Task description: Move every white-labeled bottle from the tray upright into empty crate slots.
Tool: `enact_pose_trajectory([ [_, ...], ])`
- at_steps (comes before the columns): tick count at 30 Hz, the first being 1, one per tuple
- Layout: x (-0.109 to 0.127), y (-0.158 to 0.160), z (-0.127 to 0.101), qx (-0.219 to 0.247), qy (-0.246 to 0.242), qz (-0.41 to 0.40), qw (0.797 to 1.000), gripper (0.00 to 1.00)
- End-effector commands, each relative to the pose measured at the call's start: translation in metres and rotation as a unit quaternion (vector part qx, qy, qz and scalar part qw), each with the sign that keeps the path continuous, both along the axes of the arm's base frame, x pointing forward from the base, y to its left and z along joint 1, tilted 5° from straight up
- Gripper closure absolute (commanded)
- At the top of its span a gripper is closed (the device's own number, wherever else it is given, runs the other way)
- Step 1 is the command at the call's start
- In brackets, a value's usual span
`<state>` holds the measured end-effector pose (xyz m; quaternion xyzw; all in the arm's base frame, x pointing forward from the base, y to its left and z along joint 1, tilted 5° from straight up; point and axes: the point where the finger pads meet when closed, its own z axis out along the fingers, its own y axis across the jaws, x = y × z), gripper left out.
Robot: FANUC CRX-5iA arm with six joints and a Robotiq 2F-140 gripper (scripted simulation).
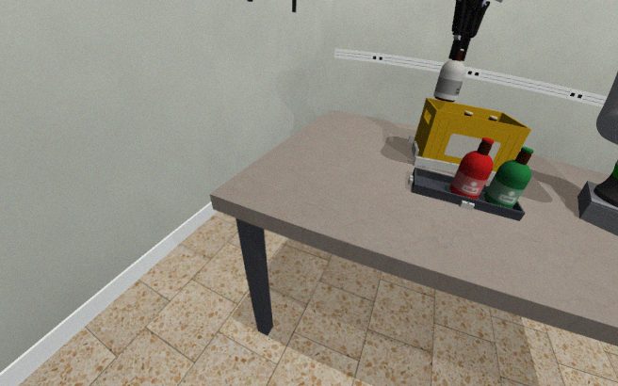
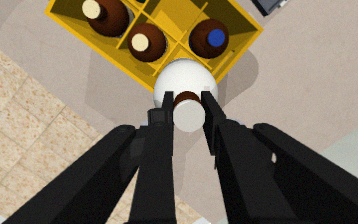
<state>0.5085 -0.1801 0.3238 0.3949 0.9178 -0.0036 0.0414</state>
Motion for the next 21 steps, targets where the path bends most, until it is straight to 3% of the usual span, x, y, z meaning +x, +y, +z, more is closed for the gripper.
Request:
enact_pose_trajectory([
  [1, 0.0003, -0.0002, 0.0009, 0.0, -0.001, 0.0, 1.0, 0.9],
  [21, 0.0004, -0.0003, -0.0012, 0.0, -0.001, 0.0, 1.0, 0.9],
])
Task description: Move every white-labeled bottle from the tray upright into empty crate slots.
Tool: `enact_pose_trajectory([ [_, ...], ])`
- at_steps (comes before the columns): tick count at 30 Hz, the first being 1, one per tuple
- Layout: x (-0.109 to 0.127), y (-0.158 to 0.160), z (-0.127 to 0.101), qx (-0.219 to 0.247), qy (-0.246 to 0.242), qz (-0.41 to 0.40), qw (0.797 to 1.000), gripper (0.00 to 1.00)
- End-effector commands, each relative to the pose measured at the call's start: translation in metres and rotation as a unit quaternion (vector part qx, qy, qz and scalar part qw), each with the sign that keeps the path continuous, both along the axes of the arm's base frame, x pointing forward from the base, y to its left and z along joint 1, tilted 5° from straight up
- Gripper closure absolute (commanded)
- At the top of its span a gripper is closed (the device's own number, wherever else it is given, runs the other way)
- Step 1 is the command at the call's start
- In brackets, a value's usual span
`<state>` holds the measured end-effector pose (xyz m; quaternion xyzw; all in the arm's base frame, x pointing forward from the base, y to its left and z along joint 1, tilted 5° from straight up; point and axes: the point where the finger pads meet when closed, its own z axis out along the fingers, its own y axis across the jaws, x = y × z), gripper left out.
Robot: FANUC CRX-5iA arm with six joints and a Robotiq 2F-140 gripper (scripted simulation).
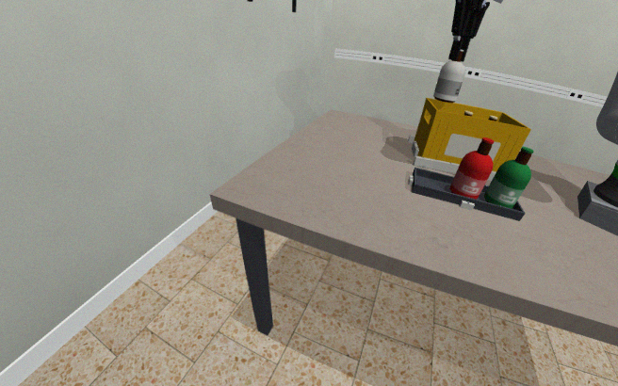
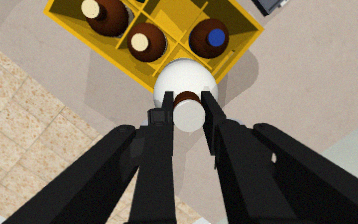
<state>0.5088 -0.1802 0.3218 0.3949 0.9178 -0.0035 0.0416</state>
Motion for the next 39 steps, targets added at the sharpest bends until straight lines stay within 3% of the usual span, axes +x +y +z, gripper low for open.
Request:
enact_pose_trajectory([
  [1, 0.0, 0.0, 0.001, 0.0, -0.001, 0.0, 1.0, 0.9],
  [39, 0.001, -0.001, -0.015, 0.0, -0.001, 0.0, 1.0, 0.9],
])
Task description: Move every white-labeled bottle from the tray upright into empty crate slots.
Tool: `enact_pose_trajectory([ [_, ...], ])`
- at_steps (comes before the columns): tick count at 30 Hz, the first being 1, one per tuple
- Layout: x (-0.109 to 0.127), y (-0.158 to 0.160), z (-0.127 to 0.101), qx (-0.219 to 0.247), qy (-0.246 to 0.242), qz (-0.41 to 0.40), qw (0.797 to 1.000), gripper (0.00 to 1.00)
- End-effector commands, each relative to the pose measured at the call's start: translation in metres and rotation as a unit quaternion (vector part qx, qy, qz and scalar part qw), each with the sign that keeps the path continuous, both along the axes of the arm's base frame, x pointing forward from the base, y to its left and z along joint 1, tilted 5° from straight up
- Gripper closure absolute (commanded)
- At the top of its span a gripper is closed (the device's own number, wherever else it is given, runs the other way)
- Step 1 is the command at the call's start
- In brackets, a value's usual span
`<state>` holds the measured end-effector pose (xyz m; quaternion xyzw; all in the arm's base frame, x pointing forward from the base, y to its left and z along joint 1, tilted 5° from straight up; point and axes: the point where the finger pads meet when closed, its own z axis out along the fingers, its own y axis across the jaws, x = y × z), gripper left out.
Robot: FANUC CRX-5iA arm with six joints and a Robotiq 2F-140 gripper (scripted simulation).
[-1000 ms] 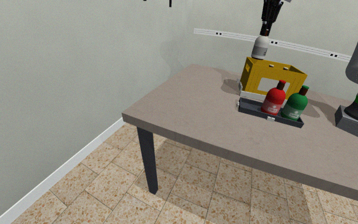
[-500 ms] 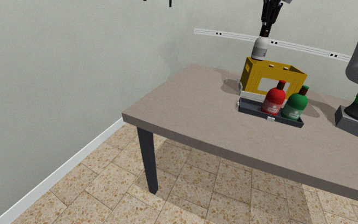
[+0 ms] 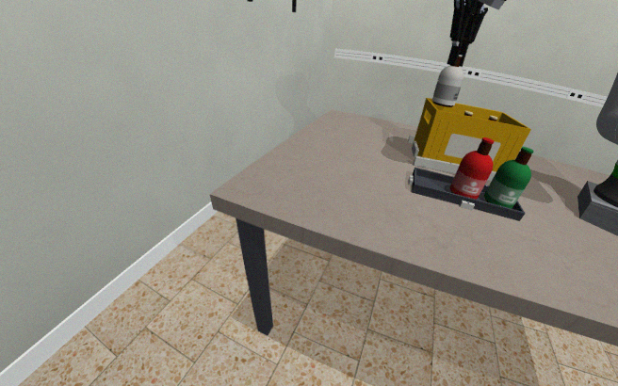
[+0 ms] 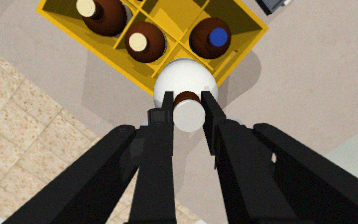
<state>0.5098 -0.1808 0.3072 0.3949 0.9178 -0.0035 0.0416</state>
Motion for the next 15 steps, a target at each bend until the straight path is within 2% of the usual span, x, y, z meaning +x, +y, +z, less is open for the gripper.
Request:
enact_pose_trajectory([
  [1, 0.0002, -0.0003, -0.0006, 0.0, -0.001, 0.0, 1.0, 0.9],
  [15, 0.0009, -0.0007, -0.0099, 0.0, -0.001, 0.0, 1.0, 0.9],
])
